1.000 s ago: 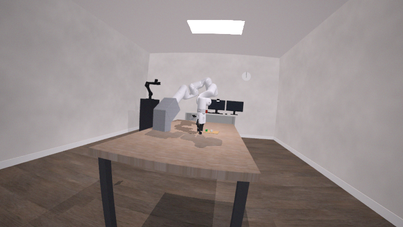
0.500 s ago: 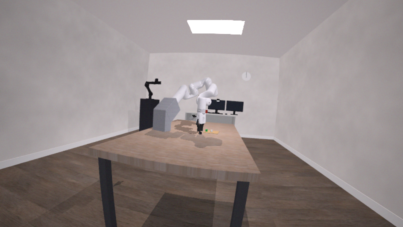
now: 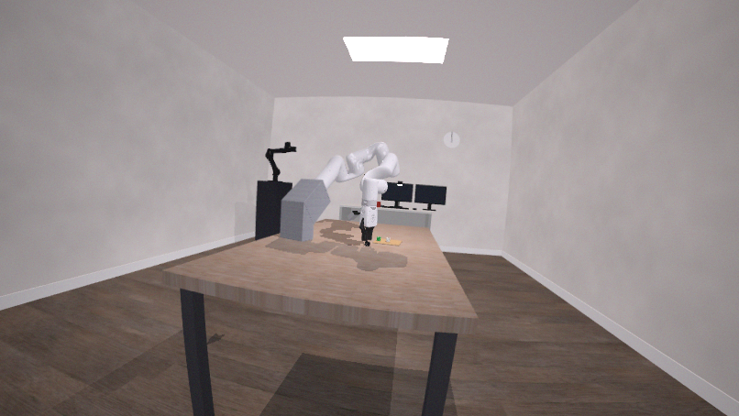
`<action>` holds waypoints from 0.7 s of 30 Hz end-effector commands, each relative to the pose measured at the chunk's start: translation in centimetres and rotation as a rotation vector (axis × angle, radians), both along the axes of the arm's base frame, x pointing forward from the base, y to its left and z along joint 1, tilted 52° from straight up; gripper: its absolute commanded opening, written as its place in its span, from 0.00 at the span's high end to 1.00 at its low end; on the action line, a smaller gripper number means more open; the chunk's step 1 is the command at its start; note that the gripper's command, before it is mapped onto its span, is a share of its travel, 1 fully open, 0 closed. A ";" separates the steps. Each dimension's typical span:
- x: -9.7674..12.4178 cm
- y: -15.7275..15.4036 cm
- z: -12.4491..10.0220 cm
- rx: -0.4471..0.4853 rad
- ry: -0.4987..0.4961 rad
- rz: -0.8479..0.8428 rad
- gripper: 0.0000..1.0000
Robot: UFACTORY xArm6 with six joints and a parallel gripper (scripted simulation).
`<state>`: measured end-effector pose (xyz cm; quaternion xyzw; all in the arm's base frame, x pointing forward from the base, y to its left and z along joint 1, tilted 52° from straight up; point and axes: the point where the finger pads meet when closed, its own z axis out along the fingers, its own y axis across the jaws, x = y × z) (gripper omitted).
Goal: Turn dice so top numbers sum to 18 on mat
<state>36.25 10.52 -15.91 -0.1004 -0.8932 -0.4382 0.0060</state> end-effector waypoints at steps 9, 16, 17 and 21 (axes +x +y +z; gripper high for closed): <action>0.1 0.3 -0.3 -0.001 -0.002 -0.001 0.64; 0.2 1.1 -0.9 -0.001 -0.002 -0.001 0.64; 0.2 1.2 -0.9 -0.001 -0.002 -0.001 0.64; 0.2 1.4 -1.1 -0.001 -0.002 -0.001 0.64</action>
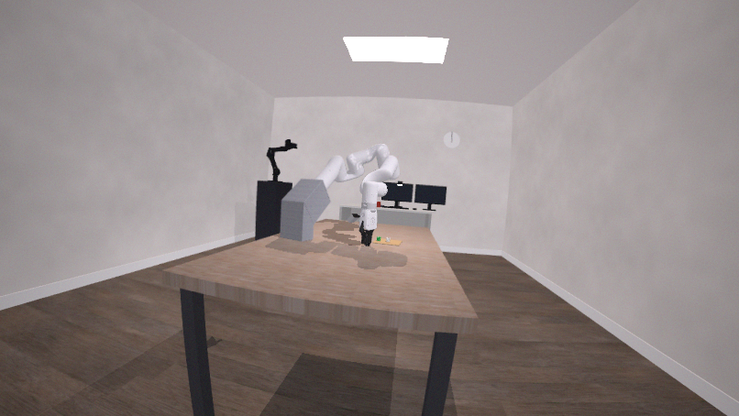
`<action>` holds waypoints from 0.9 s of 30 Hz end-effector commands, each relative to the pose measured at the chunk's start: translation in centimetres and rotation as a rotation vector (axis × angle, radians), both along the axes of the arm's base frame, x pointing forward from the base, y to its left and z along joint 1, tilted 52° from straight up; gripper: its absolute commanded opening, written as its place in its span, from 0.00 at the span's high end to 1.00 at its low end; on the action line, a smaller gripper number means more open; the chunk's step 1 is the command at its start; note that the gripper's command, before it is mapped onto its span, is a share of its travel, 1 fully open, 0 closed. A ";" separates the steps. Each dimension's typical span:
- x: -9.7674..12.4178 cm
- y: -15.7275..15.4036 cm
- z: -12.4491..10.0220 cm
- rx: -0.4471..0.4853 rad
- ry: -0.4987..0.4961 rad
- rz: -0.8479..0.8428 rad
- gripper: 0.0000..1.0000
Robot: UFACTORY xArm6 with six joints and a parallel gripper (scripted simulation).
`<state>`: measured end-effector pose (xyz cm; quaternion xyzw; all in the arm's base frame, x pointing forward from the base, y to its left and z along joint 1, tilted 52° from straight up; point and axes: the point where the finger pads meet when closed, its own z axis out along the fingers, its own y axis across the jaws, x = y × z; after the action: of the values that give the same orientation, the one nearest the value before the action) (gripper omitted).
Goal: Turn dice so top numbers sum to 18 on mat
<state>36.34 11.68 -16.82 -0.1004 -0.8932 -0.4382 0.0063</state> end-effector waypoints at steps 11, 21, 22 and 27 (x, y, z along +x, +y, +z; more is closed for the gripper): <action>0.2 0.6 -0.5 -0.001 -0.002 -0.002 0.64; 0.2 0.6 -0.5 -0.001 -0.002 -0.002 0.64; 0.2 0.6 -0.5 -0.001 -0.002 -0.002 0.64; 0.2 0.6 -0.5 -0.001 -0.002 -0.002 0.64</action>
<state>36.44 12.36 -17.36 -0.1004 -0.8932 -0.4382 0.0059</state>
